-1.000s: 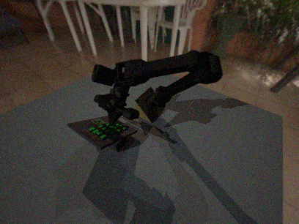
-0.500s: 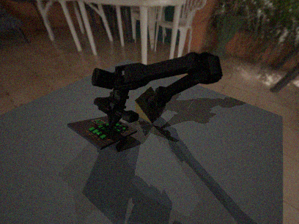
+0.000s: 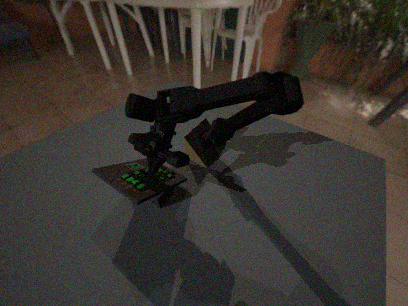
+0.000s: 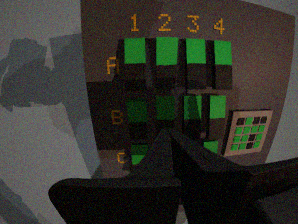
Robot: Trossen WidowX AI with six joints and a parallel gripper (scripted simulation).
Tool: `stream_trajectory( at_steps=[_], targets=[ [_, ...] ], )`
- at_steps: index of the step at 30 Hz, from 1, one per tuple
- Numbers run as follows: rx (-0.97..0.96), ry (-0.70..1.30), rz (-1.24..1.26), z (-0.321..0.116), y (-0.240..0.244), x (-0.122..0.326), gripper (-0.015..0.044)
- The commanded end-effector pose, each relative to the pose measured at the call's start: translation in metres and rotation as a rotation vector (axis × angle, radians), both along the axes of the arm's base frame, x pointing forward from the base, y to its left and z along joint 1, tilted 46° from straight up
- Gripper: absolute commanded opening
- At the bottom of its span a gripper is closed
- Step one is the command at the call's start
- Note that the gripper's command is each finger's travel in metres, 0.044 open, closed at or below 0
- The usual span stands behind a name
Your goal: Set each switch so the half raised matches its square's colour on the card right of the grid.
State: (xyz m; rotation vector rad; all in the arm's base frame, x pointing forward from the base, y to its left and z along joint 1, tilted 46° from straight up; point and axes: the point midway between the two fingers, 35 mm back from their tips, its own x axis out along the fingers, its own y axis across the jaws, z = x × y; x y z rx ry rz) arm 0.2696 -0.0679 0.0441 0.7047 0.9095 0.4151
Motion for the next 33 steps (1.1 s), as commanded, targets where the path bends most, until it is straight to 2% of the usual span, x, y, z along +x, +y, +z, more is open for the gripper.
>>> stream_trajectory(
  at_steps=[1,33],
  targets=[
    [0.008,0.005,-0.003,-0.0007,0.0010,-0.0006,0.0000],
    [0.008,0.004,-0.003,-0.0028,0.0033,0.0014,0.0000]
  ],
)
